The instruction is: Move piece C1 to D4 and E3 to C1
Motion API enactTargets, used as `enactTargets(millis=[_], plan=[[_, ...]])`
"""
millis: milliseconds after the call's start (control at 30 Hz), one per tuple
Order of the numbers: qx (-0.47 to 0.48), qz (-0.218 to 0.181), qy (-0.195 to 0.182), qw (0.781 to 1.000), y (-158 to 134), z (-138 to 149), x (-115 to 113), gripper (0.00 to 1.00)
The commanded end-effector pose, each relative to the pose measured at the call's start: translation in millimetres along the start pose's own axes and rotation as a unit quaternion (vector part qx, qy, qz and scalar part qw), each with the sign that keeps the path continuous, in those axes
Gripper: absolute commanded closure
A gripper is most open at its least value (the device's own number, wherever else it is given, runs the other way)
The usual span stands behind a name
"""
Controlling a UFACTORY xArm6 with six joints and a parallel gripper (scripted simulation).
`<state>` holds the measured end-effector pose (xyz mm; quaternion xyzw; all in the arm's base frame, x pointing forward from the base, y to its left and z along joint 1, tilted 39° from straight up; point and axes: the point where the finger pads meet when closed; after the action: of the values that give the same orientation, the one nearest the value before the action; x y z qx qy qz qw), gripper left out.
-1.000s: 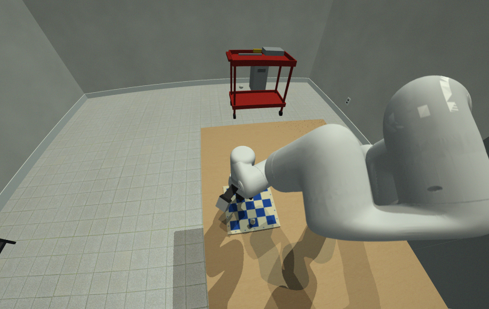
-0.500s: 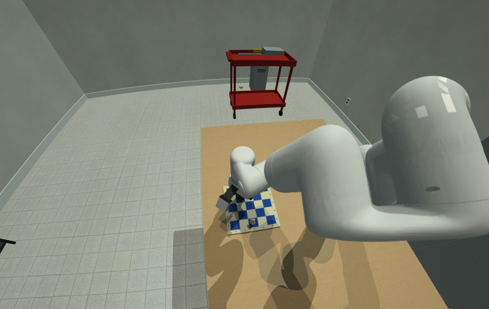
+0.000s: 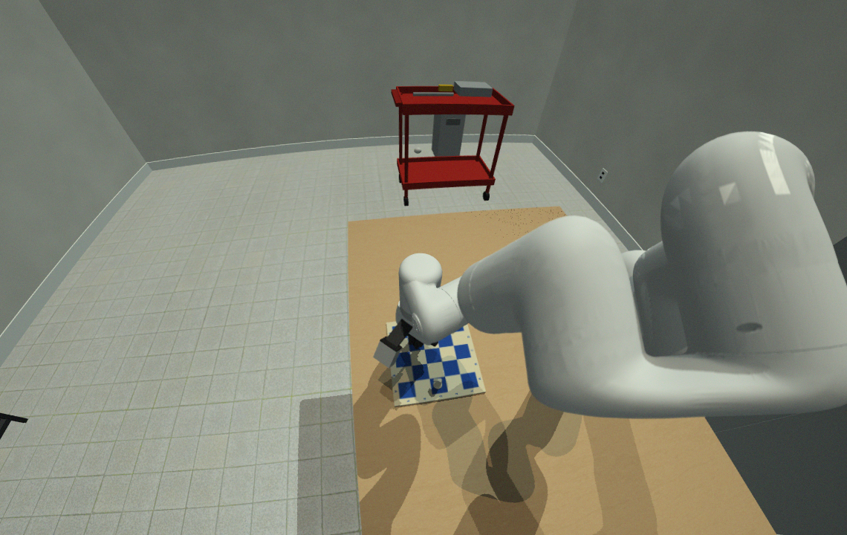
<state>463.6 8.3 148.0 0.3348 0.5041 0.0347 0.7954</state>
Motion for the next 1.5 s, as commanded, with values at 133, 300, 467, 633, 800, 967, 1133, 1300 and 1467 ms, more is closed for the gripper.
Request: enactTargets(millis=[133,300,467,633,800,967,1133,1300,1467], plan=[[0.000,0.000,-0.001,1.000,0.5,1.0,-0.7,1.00],[0.000,0.000,-0.001,1.000,0.5,1.0,-0.7,1.00],[0.000,0.000,-0.001,1.000,0.5,1.0,-0.7,1.00],[0.000,0.000,-0.001,1.000,0.5,1.0,-0.7,0.93],[0.000,0.000,-0.001,1.000,0.5,1.0,-0.7,0.79],[0.000,0.000,-0.001,1.000,0.5,1.0,-0.7,0.73],[0.000,0.000,-0.001,1.000,0.5,1.0,-0.7,0.66],[0.000,0.000,-0.001,1.000,0.5,1.0,-0.7,0.66],[0.000,0.000,-0.001,1.000,0.5,1.0,-3.5,0.66]])
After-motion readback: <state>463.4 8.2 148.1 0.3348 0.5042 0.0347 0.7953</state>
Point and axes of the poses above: the point where the finger pads meet when closed, its own x axis out along the fingers, its own z axis across the jaws, y = z × x, and after that the axes turned 15 degrees about -x, right-handed
